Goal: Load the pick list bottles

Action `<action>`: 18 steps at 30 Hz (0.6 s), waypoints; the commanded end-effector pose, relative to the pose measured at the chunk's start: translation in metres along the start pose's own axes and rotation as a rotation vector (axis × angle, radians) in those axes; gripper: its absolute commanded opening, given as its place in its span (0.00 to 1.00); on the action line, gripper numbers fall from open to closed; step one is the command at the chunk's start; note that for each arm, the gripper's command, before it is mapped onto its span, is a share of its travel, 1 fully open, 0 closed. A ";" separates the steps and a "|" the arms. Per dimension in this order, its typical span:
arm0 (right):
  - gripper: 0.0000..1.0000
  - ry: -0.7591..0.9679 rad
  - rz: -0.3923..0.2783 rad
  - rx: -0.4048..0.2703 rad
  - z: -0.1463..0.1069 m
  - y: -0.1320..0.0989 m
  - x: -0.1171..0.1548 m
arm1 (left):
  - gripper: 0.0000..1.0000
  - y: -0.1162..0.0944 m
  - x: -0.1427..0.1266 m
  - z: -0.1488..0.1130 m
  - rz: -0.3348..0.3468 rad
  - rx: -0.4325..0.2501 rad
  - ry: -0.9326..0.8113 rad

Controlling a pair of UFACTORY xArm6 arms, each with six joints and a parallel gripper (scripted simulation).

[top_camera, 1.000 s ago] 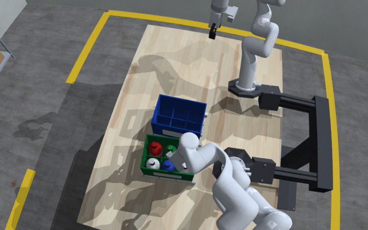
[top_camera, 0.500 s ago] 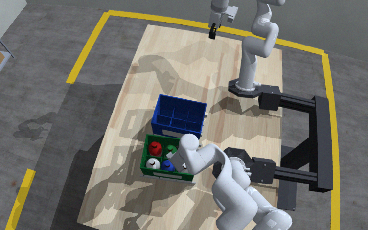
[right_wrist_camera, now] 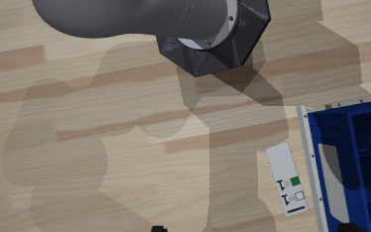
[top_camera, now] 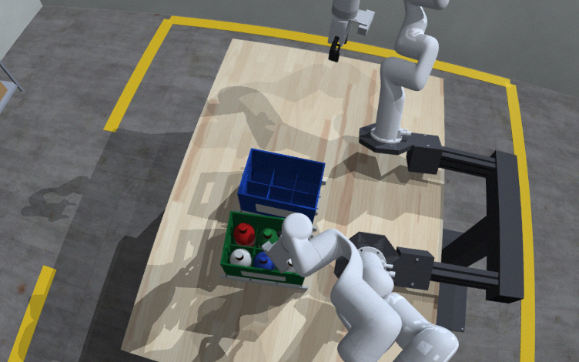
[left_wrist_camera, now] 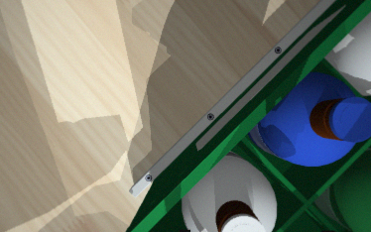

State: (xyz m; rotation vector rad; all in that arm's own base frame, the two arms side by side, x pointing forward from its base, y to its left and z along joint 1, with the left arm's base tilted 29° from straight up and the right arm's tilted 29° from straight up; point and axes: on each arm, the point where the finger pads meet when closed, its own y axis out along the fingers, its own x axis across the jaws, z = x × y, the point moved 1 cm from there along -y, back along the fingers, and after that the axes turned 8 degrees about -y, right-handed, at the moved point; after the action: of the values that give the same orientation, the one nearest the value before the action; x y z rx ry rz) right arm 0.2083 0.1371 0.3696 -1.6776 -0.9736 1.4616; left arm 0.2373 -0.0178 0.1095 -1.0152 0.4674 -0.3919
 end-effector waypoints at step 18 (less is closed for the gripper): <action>1.00 0.001 -0.002 -0.001 0.000 -0.001 0.000 | 0.65 0.023 0.001 0.001 -0.003 0.001 -0.001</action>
State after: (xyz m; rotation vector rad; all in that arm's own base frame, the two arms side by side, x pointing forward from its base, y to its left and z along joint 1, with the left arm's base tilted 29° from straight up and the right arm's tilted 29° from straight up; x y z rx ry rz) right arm 0.2083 0.1371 0.3696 -1.6776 -0.9736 1.4616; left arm 0.2392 -0.0077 0.0910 -1.0153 0.4678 -0.3915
